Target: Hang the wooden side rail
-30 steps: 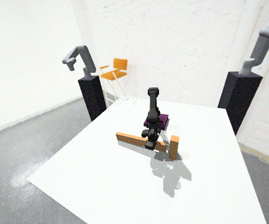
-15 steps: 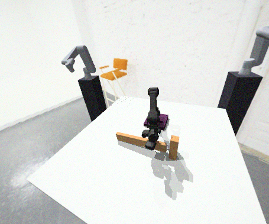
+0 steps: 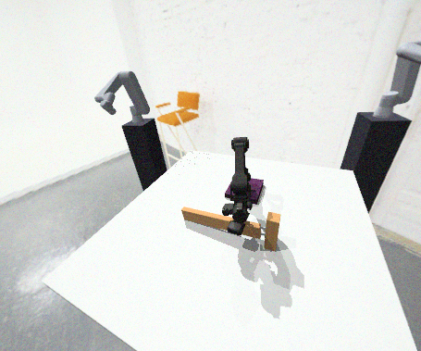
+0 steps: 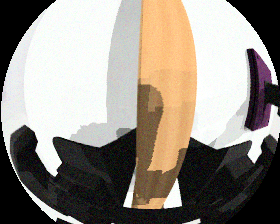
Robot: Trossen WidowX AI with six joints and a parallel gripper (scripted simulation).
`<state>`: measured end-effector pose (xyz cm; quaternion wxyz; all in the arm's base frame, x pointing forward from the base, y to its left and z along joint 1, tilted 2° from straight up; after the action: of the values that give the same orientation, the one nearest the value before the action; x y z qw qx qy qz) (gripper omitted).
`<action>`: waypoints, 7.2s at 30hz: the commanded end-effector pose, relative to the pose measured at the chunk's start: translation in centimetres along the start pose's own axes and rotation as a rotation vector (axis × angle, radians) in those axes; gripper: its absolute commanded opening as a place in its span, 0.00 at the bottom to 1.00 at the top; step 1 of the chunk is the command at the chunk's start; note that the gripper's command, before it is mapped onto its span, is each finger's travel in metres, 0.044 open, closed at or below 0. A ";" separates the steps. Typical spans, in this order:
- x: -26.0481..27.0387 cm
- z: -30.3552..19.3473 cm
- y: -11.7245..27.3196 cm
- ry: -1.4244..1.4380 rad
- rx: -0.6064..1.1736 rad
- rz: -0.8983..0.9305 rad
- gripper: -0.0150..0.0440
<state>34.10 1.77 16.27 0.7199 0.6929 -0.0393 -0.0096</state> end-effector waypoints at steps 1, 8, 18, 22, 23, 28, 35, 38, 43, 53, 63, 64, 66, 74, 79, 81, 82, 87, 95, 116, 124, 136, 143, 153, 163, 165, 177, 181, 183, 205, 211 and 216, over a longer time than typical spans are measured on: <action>0.0 -0.2 0.2 -0.001 0.005 0.003 0.25; 0.1 -0.3 0.2 -0.001 0.005 0.003 0.25; 0.1 -0.4 0.1 -0.001 0.005 0.003 0.25; 0.1 -0.4 0.1 -0.001 0.005 0.003 0.25; 0.1 -0.5 0.1 -0.001 0.005 0.003 0.25; 0.0 -0.5 0.0 -0.001 0.005 0.003 0.25; 0.1 -0.6 0.0 -0.001 0.005 0.003 0.25; 0.1 -0.6 0.1 -0.001 0.006 0.003 0.25; 0.1 -0.6 0.1 -0.001 0.006 0.003 0.25; 0.1 -0.7 0.2 -0.001 0.006 0.003 0.25; 0.2 -0.8 0.3 -0.001 0.006 0.003 0.25; 0.2 -0.8 0.3 -0.001 0.006 0.003 0.25; 0.2 -0.8 0.2 -0.001 0.006 0.003 0.25; 0.1 -0.9 0.1 -0.001 0.006 0.003 0.25; 0.1 -1.0 0.1 -0.001 0.006 0.003 0.25; 0.1 -1.0 0.1 -0.001 0.006 0.003 0.25; 0.1 -1.0 0.1 -0.001 0.006 0.003 0.25; 0.1 -1.1 0.0 -0.001 0.006 0.003 0.25; 0.2 -1.1 0.1 -0.001 0.006 0.003 0.25; 0.2 -1.3 0.3 -0.001 0.006 0.003 0.25; 0.2 -1.4 0.3 -0.001 0.006 0.003 0.25; 0.2 -1.5 0.2 -0.001 0.006 0.003 0.25; 0.2 -1.6 0.1 -0.001 0.006 0.003 0.25; 0.3 -1.7 0.1 -0.001 0.006 0.003 0.25; 0.3 -1.8 0.2 -0.001 0.007 0.003 0.25; 0.3 -1.8 0.2 -0.001 0.007 0.003 0.25; 0.3 -2.0 0.3 -0.001 0.007 0.003 0.25; 0.3 -2.0 0.3 -0.001 0.007 0.003 0.25; 0.3 -2.0 0.3 -0.001 0.007 0.003 0.25; 0.3 -2.1 0.0 -0.001 0.007 0.003 0.25; 0.3 -2.1 -0.1 -0.001 0.007 0.003 0.25; 0.3 -2.1 -0.2 -0.001 0.007 0.003 0.25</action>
<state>34.51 3.72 16.07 0.7199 0.6929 -0.0388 -0.0097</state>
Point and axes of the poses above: the point midway between the two fingers, 35 mm back from their tips, its own y axis back along the fingers, its own x axis across the jaws, z = x × y, the point moved 10 cm from there along y, back along the fingers, and after that the axes turned 9 degrees about y, right-handed, at the moved point
